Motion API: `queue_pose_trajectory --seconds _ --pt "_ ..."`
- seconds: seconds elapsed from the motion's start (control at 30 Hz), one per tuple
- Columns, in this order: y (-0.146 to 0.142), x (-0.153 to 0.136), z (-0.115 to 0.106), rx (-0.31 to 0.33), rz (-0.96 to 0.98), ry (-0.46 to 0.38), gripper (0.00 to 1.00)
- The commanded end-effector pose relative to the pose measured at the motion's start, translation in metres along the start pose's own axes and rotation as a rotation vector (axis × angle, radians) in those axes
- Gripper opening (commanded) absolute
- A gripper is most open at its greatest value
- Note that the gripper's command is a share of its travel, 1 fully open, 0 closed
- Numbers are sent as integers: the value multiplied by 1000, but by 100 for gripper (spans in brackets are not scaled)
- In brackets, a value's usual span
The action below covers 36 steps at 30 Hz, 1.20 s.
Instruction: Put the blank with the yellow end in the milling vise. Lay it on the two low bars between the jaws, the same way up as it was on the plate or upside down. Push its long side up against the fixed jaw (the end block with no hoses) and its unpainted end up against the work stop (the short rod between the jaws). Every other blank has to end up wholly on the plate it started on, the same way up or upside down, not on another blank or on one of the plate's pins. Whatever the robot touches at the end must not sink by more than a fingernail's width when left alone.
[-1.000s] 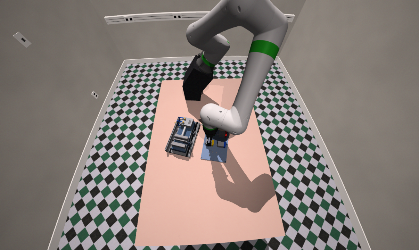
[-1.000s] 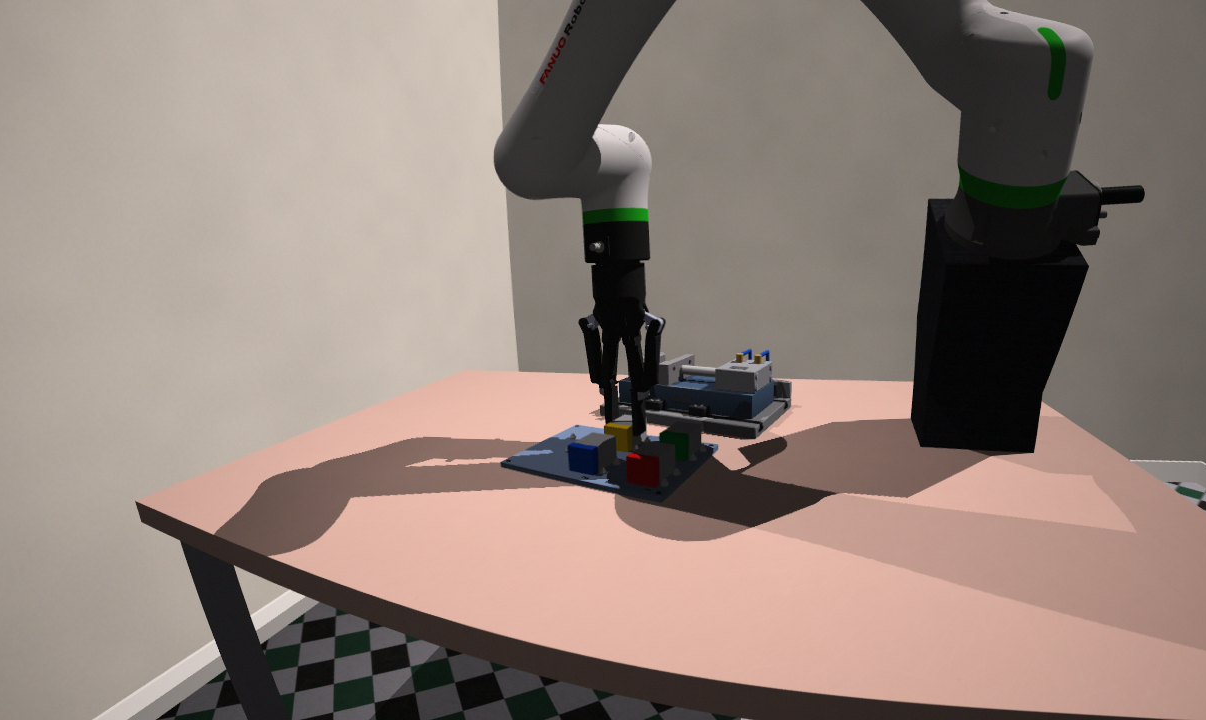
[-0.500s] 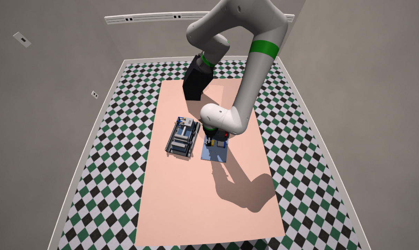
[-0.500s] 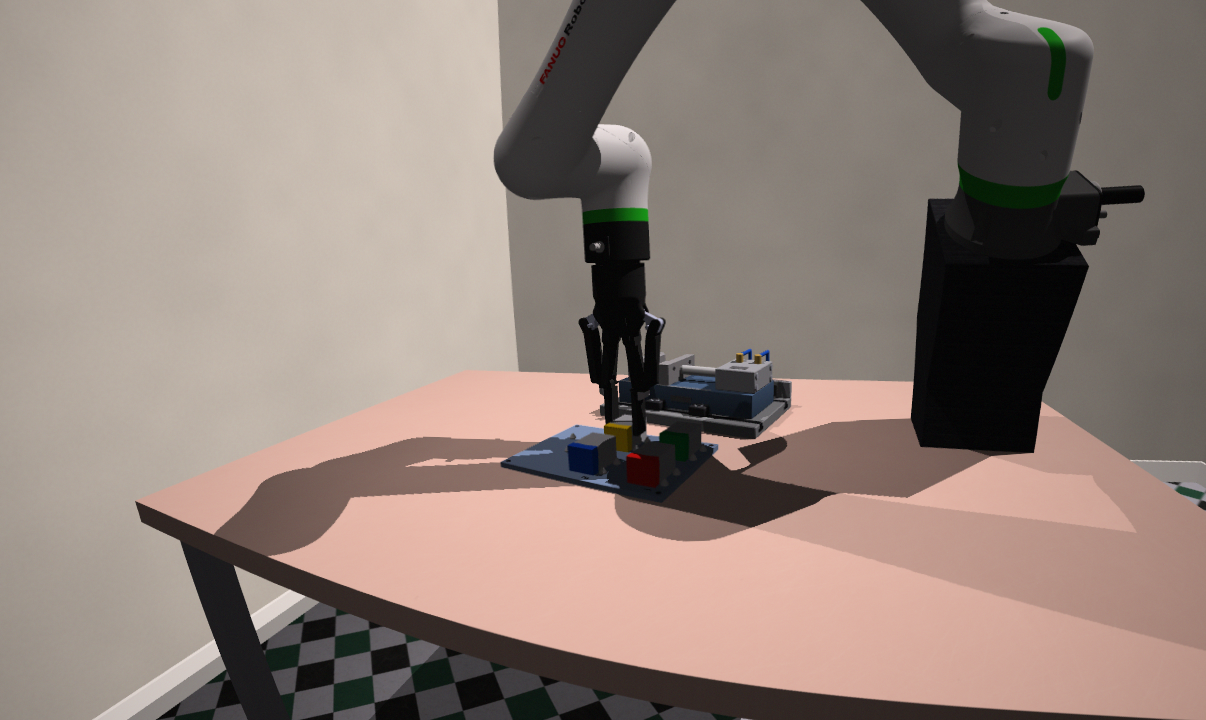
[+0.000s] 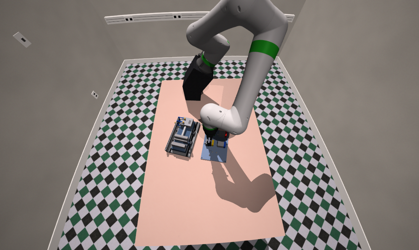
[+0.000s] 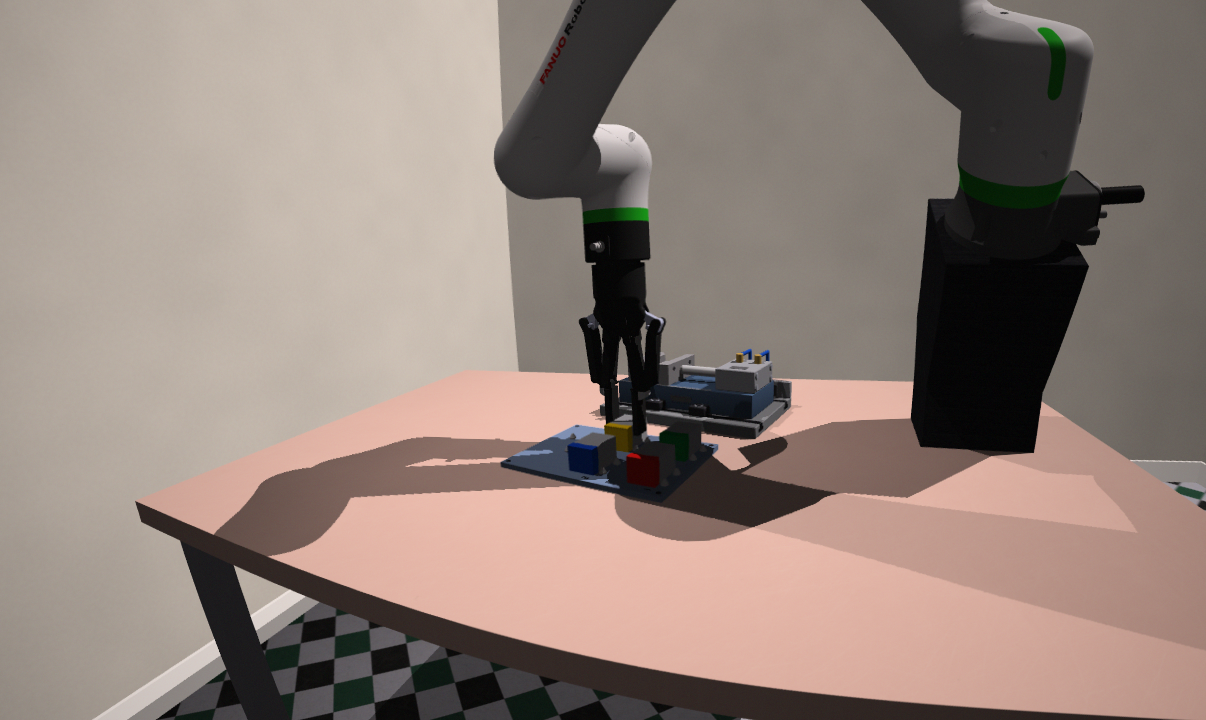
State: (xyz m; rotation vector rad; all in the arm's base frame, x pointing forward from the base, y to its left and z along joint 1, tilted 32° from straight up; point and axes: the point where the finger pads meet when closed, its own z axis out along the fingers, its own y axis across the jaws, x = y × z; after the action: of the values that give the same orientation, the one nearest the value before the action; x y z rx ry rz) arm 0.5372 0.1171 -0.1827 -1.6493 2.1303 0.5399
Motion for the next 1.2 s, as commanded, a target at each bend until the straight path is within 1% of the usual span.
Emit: queue_pose_trajectory --seconds 0.0,0.4,0.5,0.97,1.03,1.17 --pt "-1 0 -6 2 -1 0 10" --pt "-1 0 -30 2 -1 0 10" --pt "-1 0 -32 2 -1 0 10" --pt "-1 0 -60 2 -1 0 10" --pt "-1 0 -60 2 -1 0 10" --pt "-1 0 -67 2 -1 0 10"
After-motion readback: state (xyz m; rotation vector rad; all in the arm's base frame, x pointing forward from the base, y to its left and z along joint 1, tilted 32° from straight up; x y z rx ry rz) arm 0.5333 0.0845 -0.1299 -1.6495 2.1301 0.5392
